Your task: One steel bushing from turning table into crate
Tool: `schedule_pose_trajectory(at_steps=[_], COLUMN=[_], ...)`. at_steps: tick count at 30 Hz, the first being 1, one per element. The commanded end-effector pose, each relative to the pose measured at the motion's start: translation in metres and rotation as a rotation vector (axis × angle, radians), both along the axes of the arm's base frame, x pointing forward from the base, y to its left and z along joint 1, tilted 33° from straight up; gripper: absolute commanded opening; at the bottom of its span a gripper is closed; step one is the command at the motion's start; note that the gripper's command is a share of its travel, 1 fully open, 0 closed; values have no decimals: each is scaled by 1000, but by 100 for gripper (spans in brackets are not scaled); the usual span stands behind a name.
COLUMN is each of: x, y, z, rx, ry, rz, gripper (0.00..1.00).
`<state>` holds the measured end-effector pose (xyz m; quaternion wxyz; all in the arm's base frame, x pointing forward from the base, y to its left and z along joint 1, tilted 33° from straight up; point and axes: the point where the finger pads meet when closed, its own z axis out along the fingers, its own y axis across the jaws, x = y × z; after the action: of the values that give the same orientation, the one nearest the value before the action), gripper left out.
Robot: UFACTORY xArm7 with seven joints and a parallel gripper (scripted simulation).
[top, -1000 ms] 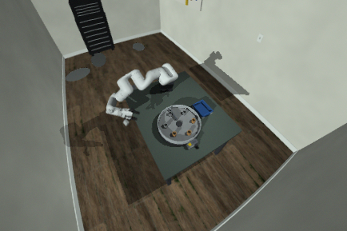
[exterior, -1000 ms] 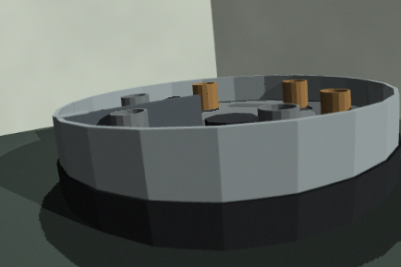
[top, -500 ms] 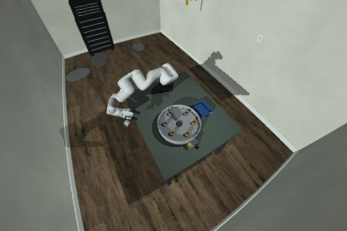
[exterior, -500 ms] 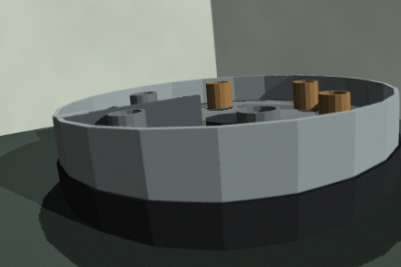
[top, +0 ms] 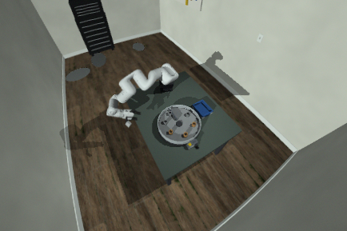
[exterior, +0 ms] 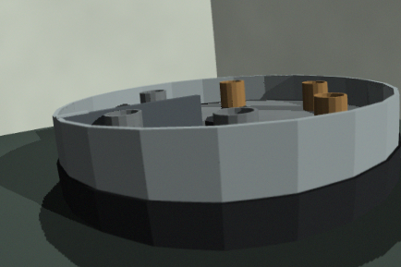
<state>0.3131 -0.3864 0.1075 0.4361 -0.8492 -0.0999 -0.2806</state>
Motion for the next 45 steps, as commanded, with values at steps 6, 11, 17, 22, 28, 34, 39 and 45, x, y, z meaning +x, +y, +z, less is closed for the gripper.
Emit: schedule_pose_trajectory(at_steps=[6, 11, 17, 22, 28, 34, 39, 45], x=[1, 1, 1, 2, 2, 2, 6, 6], y=[-3, -3, -3, -8, -8, -8, -17, -17], z=[1, 1, 1, 3, 3, 3, 12, 12], rx=[-127, -127, -127, -278, -278, -278, -459, -459], ry=[81, 81, 81, 159, 159, 159, 226, 226], rz=[40, 40, 40, 87, 87, 87, 138, 138], gripper=[100, 100, 100, 100, 100, 100, 100, 100])
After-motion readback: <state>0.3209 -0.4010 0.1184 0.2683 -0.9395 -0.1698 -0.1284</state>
